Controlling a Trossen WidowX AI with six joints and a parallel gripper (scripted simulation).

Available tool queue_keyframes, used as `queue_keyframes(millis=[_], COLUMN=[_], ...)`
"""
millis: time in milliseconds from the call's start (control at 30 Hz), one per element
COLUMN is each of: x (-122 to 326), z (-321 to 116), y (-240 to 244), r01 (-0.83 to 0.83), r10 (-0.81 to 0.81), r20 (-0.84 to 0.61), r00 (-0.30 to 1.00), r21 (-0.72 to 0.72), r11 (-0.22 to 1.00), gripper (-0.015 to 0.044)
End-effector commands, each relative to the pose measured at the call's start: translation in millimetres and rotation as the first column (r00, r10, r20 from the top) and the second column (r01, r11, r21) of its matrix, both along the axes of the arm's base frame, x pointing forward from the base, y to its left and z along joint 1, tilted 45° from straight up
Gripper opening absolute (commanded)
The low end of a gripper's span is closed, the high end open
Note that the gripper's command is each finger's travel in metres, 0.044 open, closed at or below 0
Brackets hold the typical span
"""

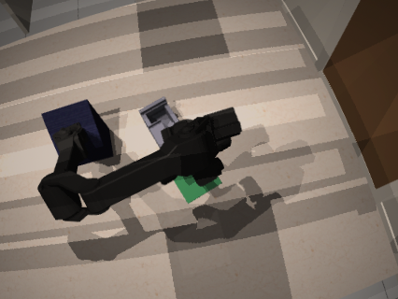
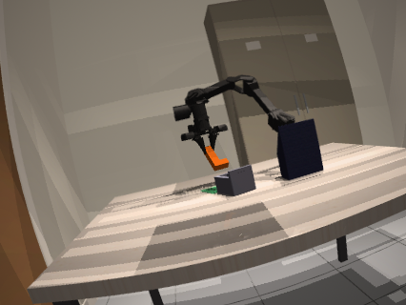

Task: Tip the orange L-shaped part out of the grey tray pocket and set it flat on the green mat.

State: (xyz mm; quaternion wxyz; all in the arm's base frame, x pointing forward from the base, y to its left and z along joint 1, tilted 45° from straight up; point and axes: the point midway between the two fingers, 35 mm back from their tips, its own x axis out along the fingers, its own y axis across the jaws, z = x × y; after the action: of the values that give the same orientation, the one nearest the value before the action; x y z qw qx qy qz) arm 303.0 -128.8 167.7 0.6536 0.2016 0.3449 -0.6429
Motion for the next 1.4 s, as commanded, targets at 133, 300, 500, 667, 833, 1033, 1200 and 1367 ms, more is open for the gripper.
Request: queue_keyframes(millis=[133, 300, 500, 667, 833, 1033, 1200, 1367], x=[-1.9, -2.4, -3.0, -3.6, -4.1, -4.7, -5.3, -6.0], z=[-8.5, -13.9, -20.3, -25.6, -31.0, -37.4, -42.9, -48.3], y=[-9.8, -15.3, -21.9, -27.3, -32.7, -39.2, -44.9, -50.4], r01=[0.000, 0.000, 0.000, 0.000, 0.000, 0.000, 0.000, 0.000], r10=[0.000, 0.000, 0.000, 0.000, 0.000, 0.000, 0.000, 0.000], r20=[-0.004, -0.004, -0.004, -0.004, -0.003, -0.003, -0.003, -0.003], r00=[1.000, 1.000, 1.000, 1.000, 1.000, 1.000, 1.000, 1.000], r21=[-0.004, -0.005, -0.005, -0.006, -0.006, -0.007, -0.007, -0.008], r11=[1.000, 1.000, 1.000, 1.000, 1.000, 1.000, 1.000, 1.000], gripper=[0.0000, 0.0000, 0.0000, 0.0000, 0.0000, 0.0000, 0.0000, 0.0000])
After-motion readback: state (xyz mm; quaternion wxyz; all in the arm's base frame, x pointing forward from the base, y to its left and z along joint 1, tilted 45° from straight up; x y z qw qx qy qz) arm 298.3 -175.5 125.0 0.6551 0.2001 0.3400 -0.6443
